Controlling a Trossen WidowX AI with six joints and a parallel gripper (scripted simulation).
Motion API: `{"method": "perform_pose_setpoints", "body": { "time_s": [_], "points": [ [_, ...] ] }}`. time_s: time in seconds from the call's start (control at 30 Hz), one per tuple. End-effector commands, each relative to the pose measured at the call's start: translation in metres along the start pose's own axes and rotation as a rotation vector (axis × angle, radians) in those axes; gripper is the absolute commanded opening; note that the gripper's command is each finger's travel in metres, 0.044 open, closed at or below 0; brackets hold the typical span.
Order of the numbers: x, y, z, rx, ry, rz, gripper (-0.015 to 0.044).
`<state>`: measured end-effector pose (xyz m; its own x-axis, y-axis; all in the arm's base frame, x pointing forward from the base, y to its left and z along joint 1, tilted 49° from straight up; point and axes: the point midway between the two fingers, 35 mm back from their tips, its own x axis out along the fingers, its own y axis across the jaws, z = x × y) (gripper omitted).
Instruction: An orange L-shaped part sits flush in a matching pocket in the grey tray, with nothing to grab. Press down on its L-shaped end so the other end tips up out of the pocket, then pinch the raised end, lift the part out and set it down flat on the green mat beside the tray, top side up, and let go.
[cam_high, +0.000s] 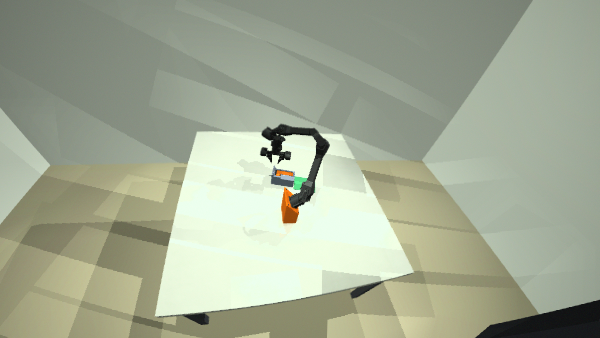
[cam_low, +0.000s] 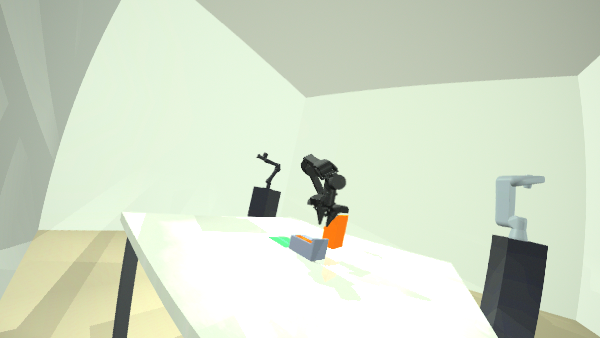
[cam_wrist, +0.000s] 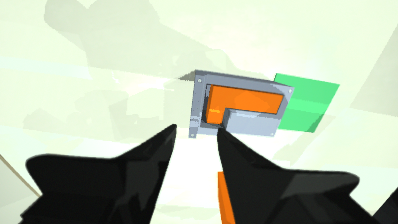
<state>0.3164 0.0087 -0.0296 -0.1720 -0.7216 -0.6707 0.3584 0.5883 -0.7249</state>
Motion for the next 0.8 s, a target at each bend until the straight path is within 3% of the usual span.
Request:
{"method": "perform_pose_setpoints", "body": {
  "time_s": [0.0, 0.23, 0.77],
  "points": [
    [0.003, -0.002, 0.0, 0.02, -0.002, -0.008, 0.018],
    [0.072, -0.004, 0.0, 0.02, -0.004, -0.011, 0.018],
    [0.09, -0.004, 0.0, 0.02, -0.004, -0.012, 0.018]
  ]
}}
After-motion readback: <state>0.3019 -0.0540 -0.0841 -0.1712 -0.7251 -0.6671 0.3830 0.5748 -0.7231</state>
